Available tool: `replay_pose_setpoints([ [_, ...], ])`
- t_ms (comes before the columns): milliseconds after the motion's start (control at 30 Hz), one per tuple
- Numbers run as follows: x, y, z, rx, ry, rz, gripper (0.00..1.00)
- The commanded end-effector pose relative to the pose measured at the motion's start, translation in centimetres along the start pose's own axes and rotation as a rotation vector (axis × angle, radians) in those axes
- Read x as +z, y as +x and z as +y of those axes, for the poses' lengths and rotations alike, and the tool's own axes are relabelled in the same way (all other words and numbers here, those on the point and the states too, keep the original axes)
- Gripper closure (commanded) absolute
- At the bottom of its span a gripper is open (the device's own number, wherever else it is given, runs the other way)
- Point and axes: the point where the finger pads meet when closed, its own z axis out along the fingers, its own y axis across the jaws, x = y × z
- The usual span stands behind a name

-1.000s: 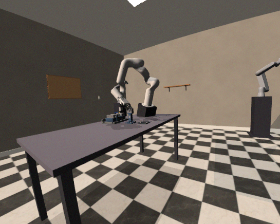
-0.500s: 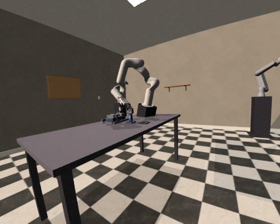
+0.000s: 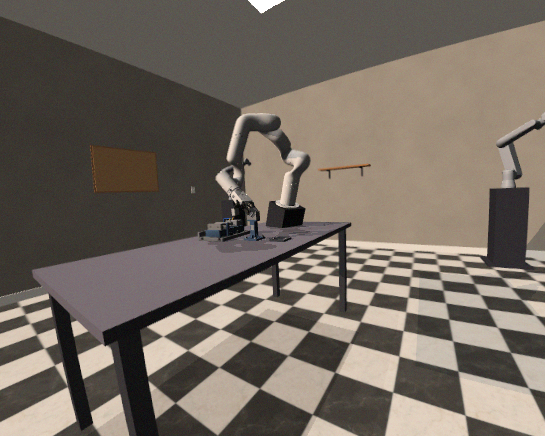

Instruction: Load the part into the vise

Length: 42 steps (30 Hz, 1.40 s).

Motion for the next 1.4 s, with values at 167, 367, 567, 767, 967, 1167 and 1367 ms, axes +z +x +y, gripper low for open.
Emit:
replay_pose_setpoints([
  [167,-0.2,-0.1,-0.1,-0.002,0.001,0.000,1.00],
  [367,-0.2,-0.2,-0.1,-0.002,0.001,0.000,1.00],
  [567,-0.4,-0.4,0.0,-0.002,0.001,0.000,1.00],
  [767,-0.6,-0.6,0.0,-0.002,0.001,0.000,1.00],
  [967,-0.8,-0.8,0.0,-0.002,0.001,0.000,1.00],
  [1167,-1.1,-1.0,0.0,-0.002,0.001,0.000,1.00],
  [1367,-1.2,-1.2,0.0,-0.002,0.001,0.000,1.00],
])
